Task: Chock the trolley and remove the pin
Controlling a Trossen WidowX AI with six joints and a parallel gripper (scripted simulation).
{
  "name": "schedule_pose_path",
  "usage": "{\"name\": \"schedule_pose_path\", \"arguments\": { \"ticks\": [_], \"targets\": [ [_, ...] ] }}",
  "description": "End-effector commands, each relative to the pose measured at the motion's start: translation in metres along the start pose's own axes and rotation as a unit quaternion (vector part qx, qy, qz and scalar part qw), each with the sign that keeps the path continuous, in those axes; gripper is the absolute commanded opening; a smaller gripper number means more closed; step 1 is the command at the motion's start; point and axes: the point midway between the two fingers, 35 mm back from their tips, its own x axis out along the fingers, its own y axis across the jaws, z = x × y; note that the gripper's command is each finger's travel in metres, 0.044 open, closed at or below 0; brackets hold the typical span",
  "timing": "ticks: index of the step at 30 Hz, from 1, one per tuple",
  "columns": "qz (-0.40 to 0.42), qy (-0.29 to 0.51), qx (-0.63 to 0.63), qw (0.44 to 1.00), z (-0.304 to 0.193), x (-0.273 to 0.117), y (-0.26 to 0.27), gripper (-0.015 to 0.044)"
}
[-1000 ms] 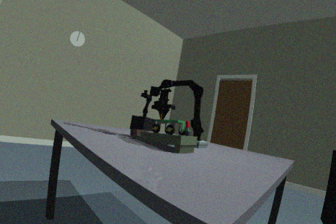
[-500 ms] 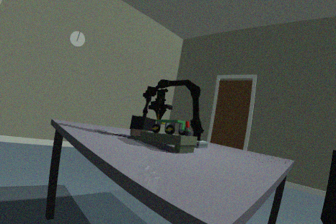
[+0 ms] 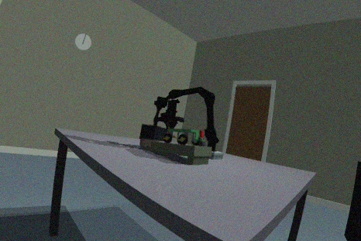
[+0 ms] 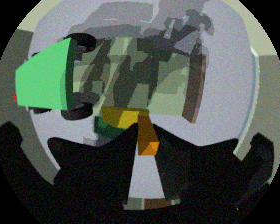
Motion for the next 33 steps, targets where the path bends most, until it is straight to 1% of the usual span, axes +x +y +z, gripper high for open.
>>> {"name": "schedule_pose_path", "arguments": {
  "ticks": [1,12,33],
  "targets": [
    [0.004,0.001,0.002,1.0,0.0,0.012,0.001,0.0],
    [0.004,0.001,0.002,1.0,0.0,0.035,0.003,0.0],
    [0.005,0.001,0.002,1.0,0.0,0.033,0.017,0.0]
  ]
}}
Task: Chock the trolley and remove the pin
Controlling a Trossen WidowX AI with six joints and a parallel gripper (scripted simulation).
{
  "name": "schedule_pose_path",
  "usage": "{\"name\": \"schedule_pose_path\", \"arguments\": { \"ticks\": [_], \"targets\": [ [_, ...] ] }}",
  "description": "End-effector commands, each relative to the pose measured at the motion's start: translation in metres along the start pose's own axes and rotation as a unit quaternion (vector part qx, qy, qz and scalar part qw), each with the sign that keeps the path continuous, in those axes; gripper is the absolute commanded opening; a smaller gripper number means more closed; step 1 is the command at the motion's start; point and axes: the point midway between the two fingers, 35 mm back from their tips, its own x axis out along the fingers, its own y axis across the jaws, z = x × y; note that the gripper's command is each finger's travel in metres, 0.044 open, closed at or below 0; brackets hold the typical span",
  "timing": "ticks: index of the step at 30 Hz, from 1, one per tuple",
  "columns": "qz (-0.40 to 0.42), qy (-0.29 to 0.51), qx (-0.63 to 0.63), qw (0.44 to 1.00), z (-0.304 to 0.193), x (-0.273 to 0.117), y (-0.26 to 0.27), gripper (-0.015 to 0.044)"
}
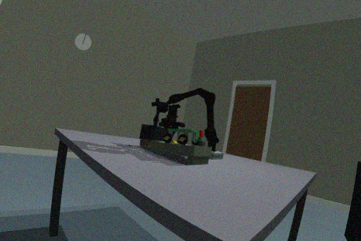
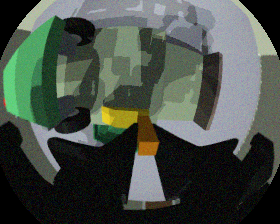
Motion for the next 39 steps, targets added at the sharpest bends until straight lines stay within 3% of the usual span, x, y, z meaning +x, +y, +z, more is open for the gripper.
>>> {"name": "schedule_pose_path", "arguments": {
  "ticks": [1,39],
  "targets": [
    [0.001,-0.003,0.0,1.0,0.0,0.0,0.005,0.0],
    [0.001,-0.001,0.0,1.0,0.0,0.001,0.024,0.0]
  ]
}}
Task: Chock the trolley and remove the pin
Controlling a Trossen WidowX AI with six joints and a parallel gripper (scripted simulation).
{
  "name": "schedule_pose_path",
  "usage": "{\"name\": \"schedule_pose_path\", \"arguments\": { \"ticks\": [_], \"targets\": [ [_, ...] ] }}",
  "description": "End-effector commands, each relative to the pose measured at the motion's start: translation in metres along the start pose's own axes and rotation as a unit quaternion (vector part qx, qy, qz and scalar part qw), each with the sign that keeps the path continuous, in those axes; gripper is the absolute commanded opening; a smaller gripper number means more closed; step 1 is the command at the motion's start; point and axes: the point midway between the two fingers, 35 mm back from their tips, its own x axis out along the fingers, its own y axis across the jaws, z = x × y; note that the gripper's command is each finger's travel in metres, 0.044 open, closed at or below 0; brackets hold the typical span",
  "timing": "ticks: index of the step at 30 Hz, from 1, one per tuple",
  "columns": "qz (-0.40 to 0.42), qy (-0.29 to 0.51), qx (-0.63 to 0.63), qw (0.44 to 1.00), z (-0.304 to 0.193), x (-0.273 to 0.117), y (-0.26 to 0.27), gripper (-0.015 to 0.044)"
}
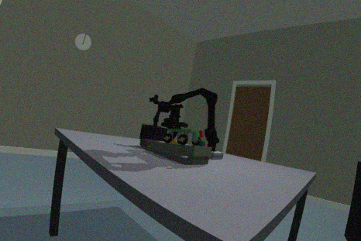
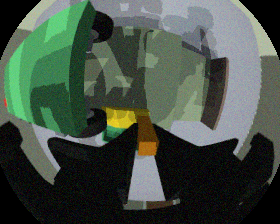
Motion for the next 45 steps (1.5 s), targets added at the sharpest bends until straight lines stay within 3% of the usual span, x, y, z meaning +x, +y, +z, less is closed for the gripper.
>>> {"name": "schedule_pose_path", "arguments": {
  "ticks": [1,2,10,35,39,43,45],
  "targets": [
    [0.0,0.0,0.0,1.0,0.0,0.0,0.0,0.0],
    [0.0,0.0,0.0,1.0,0.0,0.0,0.0,0.0],
    [0.0,0.0,0.0,1.0,0.0,0.0,0.0,0.019],
    [0.001,-0.002,0.0,1.0,-0.001,-0.06,0.0,0.019],
    [0.001,0.002,0.002,1.0,-0.002,-0.052,0.0,0.0295],
    [-0.002,-0.044,0.049,0.998,0.01,-0.07,0.004,0.019],
    [0.004,-0.052,0.083,0.995,0.015,-0.073,0.012,0.019]
  ]
}}
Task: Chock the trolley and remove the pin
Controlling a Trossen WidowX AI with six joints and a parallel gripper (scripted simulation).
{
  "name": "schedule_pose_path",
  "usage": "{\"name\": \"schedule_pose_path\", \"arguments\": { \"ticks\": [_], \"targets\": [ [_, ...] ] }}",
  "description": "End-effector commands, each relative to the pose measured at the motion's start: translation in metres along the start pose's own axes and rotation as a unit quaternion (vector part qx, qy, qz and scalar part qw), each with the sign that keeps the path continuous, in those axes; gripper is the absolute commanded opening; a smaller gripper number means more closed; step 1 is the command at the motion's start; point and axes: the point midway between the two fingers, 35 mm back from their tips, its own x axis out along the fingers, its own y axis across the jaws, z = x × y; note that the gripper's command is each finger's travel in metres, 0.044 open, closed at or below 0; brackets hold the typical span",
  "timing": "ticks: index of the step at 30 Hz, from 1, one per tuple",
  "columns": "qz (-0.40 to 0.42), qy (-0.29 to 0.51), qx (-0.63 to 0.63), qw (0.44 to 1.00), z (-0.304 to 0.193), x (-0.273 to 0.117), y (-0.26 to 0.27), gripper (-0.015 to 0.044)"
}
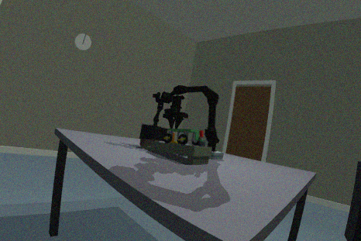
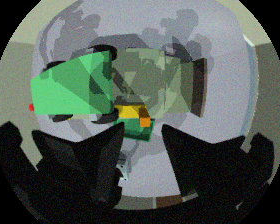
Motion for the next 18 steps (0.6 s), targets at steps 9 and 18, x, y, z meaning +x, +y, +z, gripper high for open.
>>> {"name": "schedule_pose_path", "arguments": {
  "ticks": [9,18],
  "targets": [
    [0.03,-0.026,0.188,0.981,0.024,-0.016,0.056,0.019],
    [0.053,-0.006,0.335,0.941,0.03,-0.018,0.104,0.019]
  ]
}}
